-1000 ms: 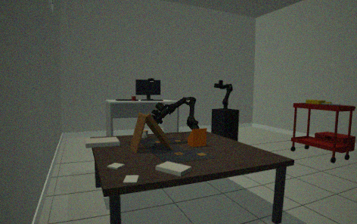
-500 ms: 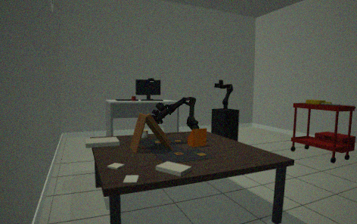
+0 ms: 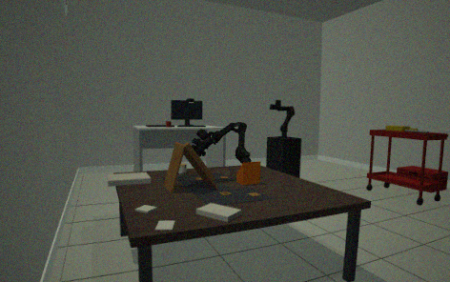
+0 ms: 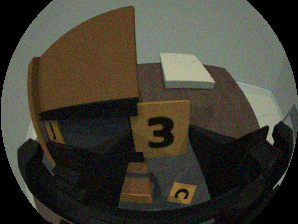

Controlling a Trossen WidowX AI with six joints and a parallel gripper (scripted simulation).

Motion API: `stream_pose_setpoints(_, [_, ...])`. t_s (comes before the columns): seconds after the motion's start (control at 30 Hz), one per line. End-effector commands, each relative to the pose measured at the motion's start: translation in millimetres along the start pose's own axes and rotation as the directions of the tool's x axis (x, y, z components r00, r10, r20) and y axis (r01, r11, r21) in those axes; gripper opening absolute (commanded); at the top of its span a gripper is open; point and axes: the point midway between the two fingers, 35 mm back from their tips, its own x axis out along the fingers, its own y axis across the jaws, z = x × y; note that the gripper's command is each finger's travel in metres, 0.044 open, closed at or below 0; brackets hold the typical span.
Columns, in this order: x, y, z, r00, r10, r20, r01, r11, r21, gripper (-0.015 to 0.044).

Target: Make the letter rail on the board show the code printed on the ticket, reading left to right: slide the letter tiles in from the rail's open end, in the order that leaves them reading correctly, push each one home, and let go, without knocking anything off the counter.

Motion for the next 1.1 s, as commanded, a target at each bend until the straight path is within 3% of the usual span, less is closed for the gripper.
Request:
stream_pose_setpoints(0.0, [0.4,2.5,-1.1,1.0,-0.001,-0.003,0.001,1.0,0.004,0.0])
stream_pose_setpoints(1.07, [0.5,18.7,-0.8,1.0,0.0,-0.003,0.0,1.0,0.004,0.0])
